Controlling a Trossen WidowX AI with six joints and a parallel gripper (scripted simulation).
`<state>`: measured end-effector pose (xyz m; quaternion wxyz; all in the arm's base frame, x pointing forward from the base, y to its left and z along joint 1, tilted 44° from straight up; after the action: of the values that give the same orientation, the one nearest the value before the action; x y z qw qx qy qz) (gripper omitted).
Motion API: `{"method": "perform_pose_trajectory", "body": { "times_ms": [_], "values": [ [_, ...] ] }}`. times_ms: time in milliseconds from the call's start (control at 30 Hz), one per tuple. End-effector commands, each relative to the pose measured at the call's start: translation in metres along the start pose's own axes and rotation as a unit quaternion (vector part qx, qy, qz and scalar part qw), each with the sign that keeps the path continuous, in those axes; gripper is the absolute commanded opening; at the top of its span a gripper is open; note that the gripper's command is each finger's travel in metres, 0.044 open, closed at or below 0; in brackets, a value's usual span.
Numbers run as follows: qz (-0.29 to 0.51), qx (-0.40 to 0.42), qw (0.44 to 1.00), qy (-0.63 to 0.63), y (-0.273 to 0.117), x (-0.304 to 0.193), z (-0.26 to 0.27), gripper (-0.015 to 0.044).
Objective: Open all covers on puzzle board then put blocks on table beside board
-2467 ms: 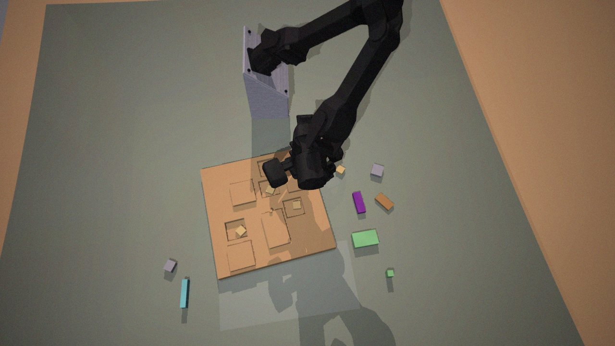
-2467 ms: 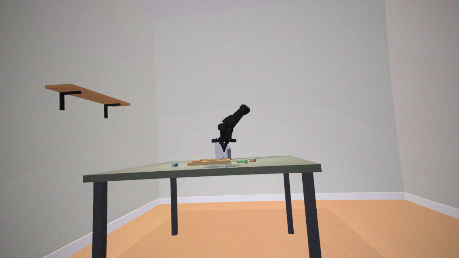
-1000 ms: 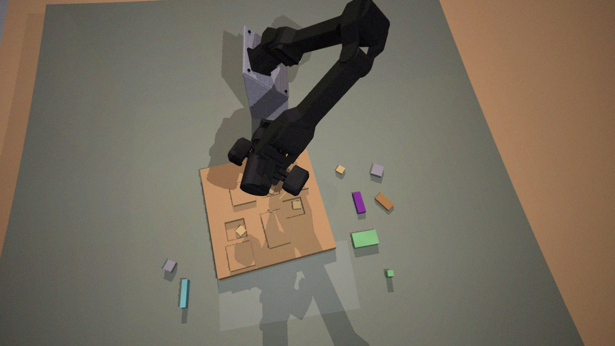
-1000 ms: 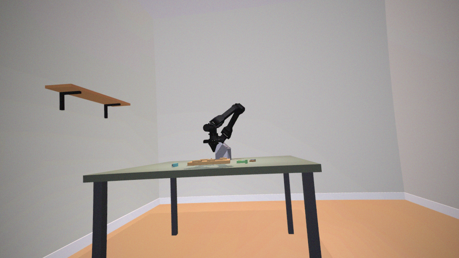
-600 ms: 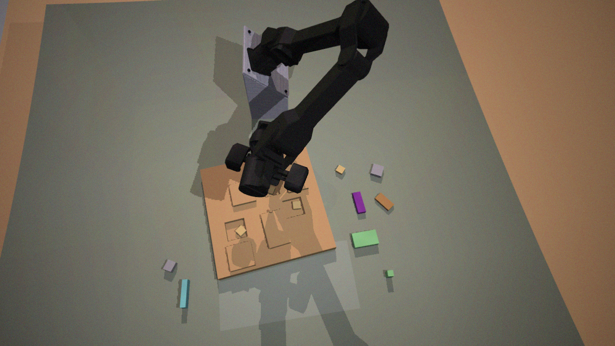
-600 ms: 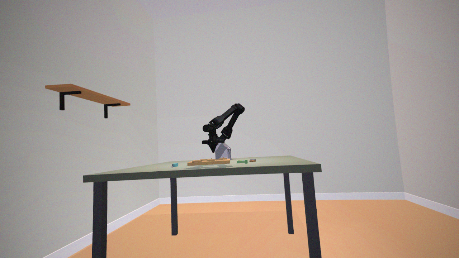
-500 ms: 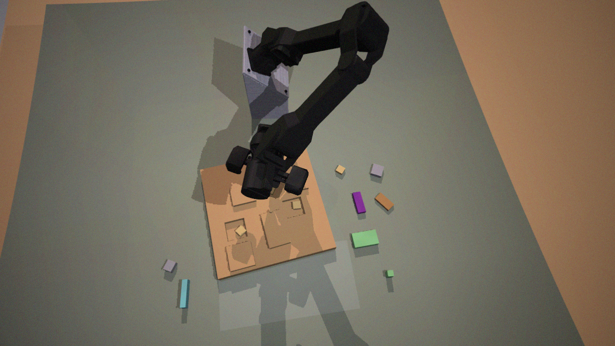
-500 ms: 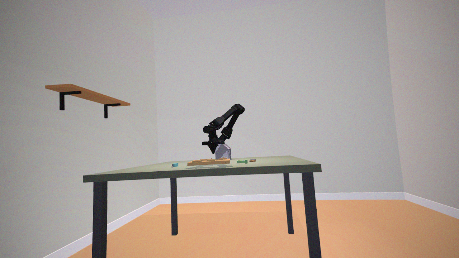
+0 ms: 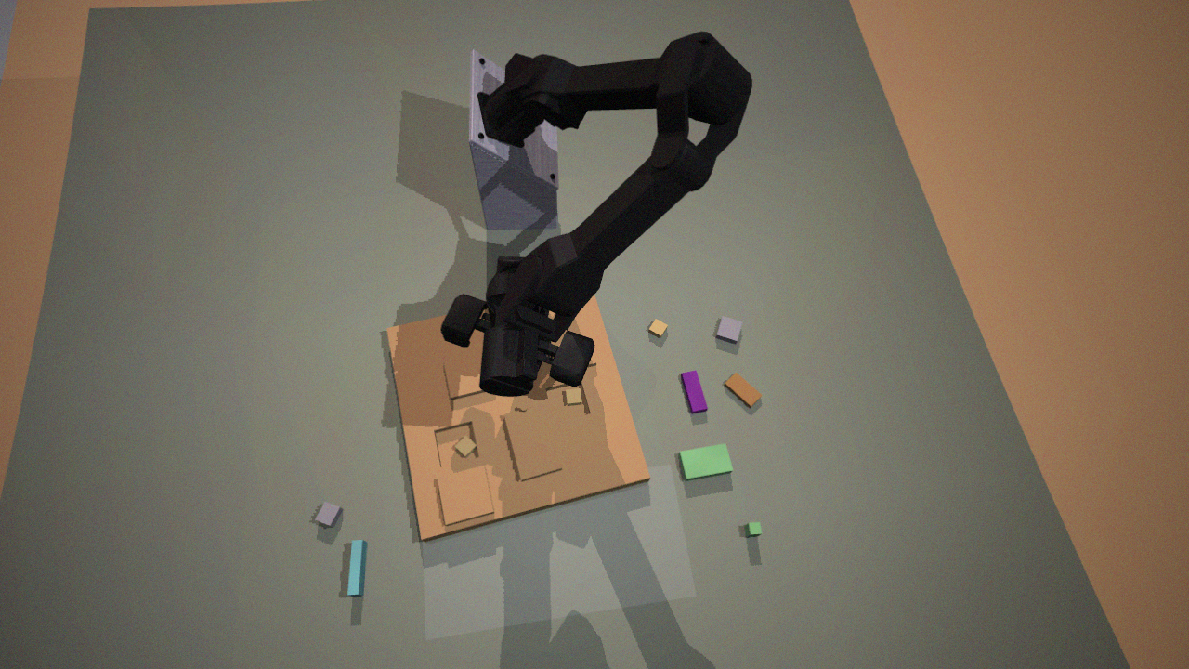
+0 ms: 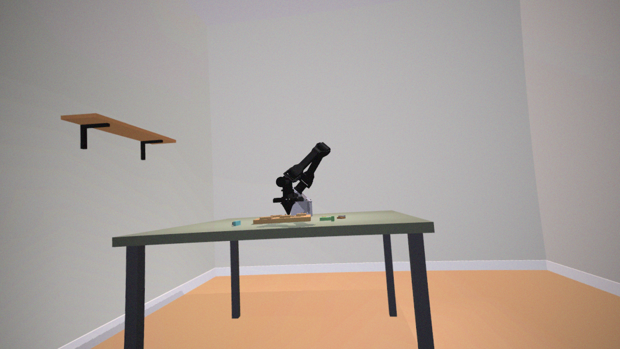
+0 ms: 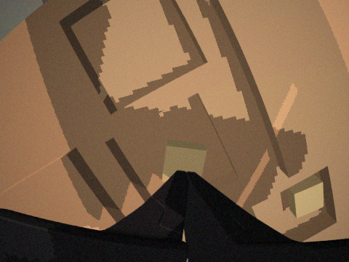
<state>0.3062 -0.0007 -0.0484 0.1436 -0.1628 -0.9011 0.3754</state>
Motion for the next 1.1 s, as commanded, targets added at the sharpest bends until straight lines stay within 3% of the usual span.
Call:
{"method": "perform_pose_trajectory", "body": {
  "times_ms": [0, 1067],
  "values": [
    [-0.002, -0.003, 1.0, 0.003, 0.0045, 0.0012, -0.0007, 0.0],
    [-0.002, -0.003, 1.0, 0.004, 0.0138, 0.0056, 0.0062, 0.0]
  ]
}}
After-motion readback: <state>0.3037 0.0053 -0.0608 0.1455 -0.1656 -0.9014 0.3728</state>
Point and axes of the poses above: the point midway between the two fingers, 35 mm back from their tips, its own y axis out along the fingers, its own z axis across the jaws, x = y × z, the point moved 2 cm from there along -y, back along the fingers, and after that the axes turned 10 degrees about -y, right-handed, at the moved point
